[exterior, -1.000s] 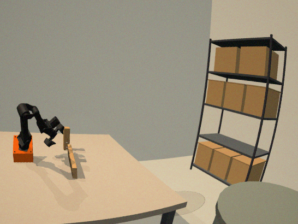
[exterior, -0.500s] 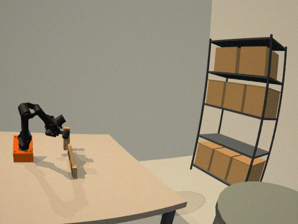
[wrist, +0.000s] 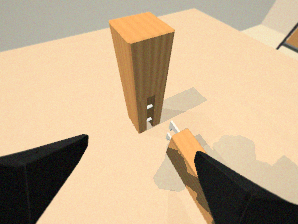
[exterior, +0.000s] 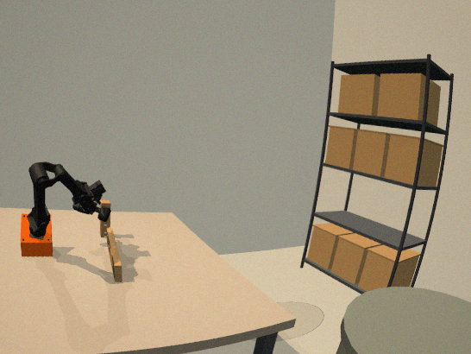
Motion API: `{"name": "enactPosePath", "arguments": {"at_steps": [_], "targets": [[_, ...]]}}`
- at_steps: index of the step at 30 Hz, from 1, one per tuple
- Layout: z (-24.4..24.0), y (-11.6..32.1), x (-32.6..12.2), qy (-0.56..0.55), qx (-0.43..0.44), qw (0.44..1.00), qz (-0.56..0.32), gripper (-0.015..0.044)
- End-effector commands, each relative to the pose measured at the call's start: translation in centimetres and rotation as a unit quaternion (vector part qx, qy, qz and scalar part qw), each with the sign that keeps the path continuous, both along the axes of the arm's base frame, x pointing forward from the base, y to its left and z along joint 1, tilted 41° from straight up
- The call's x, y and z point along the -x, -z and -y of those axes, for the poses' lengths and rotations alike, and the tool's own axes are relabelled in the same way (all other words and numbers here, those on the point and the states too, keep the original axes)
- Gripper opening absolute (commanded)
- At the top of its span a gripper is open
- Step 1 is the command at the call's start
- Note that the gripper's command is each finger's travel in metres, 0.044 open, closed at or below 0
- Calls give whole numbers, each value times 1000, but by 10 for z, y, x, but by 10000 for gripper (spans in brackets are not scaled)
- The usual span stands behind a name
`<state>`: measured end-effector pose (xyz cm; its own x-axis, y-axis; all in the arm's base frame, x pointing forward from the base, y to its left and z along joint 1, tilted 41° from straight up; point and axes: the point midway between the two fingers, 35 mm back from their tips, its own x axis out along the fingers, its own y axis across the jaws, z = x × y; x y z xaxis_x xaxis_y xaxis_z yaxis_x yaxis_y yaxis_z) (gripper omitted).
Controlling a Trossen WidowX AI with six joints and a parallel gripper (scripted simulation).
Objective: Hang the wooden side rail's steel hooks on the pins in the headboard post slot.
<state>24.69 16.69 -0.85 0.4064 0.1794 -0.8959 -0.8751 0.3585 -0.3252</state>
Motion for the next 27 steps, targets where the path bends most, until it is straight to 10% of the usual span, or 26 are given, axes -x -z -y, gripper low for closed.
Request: {"name": "enactPosePath", "arguments": {"at_steps": [1, 9, 15, 27], "targets": [[0, 0, 0, 1, -2, 1000, -2, 440], [0, 0, 0, 8, -2, 1000, -4, 440], [2, -2, -16, 237, -22, 970, -55, 440], [10, -18, -45, 681, -59, 729, -24, 440]]}}
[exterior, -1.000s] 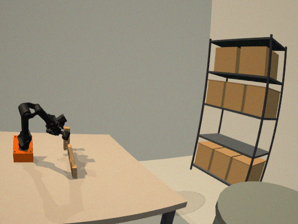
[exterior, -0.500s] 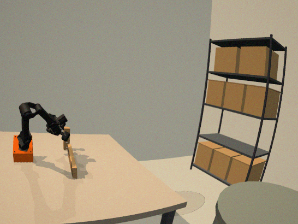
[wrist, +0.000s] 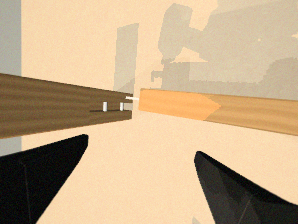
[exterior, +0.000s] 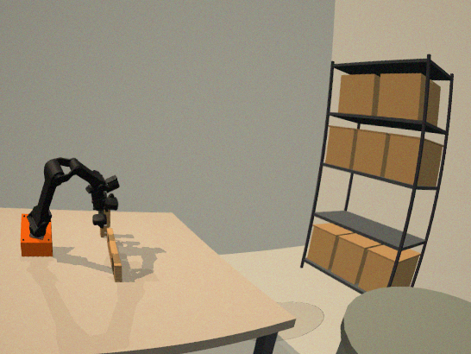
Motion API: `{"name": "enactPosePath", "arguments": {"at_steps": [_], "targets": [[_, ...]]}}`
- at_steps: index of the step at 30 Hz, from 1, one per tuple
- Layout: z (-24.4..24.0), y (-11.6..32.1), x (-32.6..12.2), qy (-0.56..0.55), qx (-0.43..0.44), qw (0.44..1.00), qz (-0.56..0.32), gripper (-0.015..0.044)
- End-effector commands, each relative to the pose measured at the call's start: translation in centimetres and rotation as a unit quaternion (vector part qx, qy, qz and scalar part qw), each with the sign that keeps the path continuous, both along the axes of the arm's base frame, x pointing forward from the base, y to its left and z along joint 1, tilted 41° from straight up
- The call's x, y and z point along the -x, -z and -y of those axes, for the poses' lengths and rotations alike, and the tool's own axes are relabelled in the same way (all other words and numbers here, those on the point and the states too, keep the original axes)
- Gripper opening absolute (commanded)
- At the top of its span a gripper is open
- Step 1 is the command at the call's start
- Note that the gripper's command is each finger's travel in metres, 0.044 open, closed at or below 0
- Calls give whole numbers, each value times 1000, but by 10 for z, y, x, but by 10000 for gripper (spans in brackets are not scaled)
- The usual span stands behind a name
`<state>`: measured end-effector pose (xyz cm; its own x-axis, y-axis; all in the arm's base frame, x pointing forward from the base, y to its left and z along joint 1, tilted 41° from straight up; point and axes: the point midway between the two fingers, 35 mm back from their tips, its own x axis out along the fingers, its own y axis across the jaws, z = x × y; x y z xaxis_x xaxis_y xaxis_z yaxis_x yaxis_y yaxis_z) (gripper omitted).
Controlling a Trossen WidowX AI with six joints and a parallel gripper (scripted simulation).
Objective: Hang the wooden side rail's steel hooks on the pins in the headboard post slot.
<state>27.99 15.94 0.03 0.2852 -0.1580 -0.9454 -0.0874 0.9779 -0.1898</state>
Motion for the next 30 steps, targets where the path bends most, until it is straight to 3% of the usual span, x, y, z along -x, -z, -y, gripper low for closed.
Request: {"name": "enactPosePath", "arguments": {"at_steps": [1, 9, 15, 30], "targets": [[4, -11, -14, 239, 12, 970, 37, 440], [9, -31, -32, 517, 27, 843, 146, 440], [12, -47, -43, 652, 23, 717, 245, 440], [23, -34, -46, 655, 22, 713, 249, 440]]}}
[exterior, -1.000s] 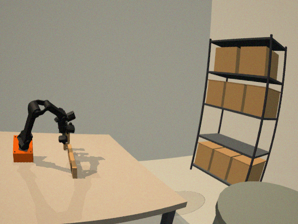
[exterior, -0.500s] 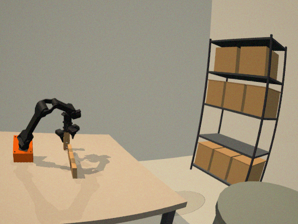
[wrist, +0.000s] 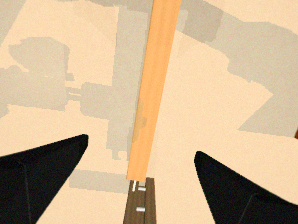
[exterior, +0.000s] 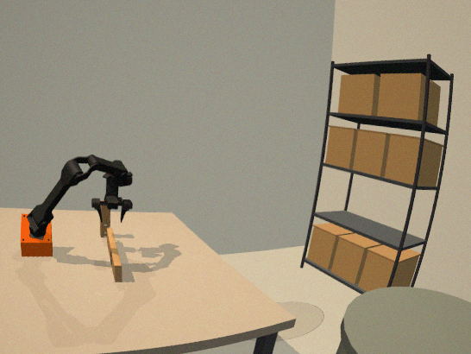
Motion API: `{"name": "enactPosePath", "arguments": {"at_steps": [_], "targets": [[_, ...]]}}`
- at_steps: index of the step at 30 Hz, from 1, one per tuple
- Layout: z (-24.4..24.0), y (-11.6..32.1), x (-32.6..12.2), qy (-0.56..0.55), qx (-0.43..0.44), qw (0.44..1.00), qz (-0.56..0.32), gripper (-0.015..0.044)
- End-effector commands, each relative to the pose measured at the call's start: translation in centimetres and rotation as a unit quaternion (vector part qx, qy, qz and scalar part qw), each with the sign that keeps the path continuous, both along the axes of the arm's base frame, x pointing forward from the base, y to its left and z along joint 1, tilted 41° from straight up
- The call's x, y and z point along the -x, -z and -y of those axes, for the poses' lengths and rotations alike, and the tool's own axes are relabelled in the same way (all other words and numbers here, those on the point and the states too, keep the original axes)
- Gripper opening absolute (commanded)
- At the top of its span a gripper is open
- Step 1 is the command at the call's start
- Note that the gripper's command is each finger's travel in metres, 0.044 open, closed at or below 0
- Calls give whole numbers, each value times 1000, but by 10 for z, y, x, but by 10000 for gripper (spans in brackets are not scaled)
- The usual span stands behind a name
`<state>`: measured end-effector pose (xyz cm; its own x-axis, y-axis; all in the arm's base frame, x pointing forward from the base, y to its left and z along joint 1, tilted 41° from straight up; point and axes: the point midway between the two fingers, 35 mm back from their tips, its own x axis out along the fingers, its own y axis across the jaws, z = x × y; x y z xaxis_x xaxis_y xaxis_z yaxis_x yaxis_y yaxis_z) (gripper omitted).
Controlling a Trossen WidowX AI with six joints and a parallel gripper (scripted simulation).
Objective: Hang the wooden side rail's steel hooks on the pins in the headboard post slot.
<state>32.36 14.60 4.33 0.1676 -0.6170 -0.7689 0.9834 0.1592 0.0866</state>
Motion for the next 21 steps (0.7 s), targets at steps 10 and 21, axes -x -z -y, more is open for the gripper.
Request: {"name": "enactPosePath", "arguments": {"at_steps": [10, 21], "targets": [[30, 34, -8, 5, 4, 1000, 2, 440], [40, 47, -11, 5, 3, 1000, 2, 440]]}}
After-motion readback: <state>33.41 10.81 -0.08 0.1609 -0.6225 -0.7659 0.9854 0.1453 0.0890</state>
